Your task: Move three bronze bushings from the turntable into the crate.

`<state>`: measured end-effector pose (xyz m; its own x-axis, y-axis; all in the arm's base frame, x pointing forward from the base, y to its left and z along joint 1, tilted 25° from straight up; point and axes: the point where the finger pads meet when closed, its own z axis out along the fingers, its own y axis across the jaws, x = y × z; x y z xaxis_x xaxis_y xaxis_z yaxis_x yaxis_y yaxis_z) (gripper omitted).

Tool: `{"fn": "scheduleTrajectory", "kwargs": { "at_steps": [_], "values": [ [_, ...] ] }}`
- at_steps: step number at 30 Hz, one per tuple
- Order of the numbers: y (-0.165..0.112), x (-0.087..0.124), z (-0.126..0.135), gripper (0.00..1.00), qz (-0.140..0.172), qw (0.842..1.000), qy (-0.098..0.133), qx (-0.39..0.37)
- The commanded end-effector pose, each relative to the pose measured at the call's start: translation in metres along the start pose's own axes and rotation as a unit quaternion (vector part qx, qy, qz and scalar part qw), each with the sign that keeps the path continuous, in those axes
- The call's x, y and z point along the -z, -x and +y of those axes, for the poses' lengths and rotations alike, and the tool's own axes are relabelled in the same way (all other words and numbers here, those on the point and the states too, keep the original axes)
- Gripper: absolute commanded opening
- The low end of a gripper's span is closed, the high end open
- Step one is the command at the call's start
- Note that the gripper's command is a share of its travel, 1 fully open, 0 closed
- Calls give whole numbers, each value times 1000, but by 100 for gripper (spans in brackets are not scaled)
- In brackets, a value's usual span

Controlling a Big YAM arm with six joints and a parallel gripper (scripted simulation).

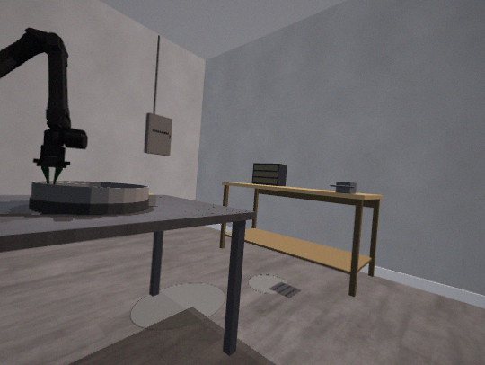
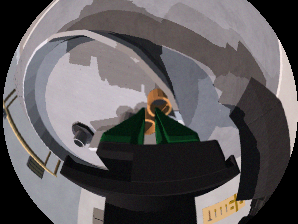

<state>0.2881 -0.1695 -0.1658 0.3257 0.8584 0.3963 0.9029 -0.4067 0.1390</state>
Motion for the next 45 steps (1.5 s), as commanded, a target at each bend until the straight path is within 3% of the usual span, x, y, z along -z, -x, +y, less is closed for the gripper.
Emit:
{"fn": "scheduleTrajectory", "kwargs": {
  "at_steps": [1, 45],
  "values": [
    [0, -7, 11, 12, 0, 1000, 6, 3],
    [0, -8, 3, 12, 2, 1000, -1, -3]
  ]
}}
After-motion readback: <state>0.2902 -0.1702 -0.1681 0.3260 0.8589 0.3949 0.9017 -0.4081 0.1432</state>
